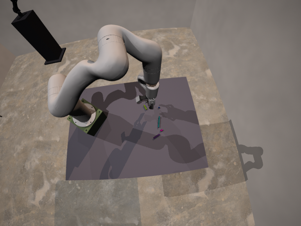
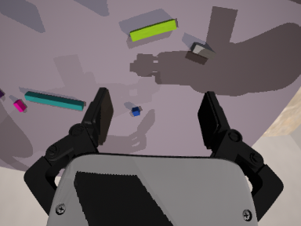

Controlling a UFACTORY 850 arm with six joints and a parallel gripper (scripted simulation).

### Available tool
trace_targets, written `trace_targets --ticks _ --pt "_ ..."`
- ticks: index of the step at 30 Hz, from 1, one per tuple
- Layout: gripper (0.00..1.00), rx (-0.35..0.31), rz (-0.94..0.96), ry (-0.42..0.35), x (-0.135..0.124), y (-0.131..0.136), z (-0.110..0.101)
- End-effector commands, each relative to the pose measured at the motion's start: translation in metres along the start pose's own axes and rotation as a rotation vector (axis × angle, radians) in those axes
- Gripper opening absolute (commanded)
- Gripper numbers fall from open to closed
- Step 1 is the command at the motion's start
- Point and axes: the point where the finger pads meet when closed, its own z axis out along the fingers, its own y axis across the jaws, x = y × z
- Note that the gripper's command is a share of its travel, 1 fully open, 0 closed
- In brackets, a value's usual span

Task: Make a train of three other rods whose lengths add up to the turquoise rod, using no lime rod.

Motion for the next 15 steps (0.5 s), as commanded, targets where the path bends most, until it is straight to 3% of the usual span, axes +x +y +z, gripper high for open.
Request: trace_targets --ticks 1,15 --pt "1.0 0.085 0.054 -0.069 0.0002 0.0032 -0.0003" --pt "1.0 0.085 0.065 -0.069 0.0004 0.0038 -0.0002"
